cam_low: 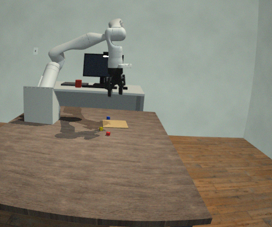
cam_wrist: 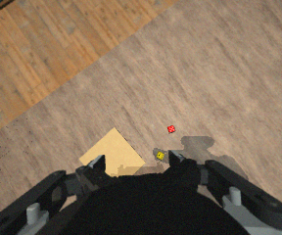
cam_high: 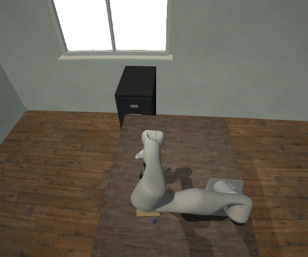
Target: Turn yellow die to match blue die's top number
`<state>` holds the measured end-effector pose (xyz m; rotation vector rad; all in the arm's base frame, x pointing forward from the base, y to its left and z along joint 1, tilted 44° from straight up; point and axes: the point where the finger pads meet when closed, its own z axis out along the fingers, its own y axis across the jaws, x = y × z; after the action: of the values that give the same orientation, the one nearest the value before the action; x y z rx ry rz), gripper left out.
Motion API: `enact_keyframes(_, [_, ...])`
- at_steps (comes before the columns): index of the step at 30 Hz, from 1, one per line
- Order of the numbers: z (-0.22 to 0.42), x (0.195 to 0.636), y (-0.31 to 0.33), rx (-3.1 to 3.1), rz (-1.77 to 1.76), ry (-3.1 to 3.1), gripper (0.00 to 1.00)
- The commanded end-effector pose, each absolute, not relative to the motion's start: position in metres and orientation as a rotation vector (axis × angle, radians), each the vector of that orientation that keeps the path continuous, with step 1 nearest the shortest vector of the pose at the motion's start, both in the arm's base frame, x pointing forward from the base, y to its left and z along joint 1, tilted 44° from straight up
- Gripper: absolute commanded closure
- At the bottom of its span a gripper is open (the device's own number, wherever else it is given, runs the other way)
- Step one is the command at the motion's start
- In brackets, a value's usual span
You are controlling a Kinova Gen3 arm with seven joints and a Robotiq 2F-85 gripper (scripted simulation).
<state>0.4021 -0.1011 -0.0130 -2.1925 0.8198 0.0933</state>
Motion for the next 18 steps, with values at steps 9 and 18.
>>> enact_keyframes(9, [-0.065, 0.345, -0.108, -2.162, 0.278, 1.025, 0.0])
enact_keyframes(18, [-0.065, 0.345, -0.108, -2.162, 0.278, 1.025, 0.0])
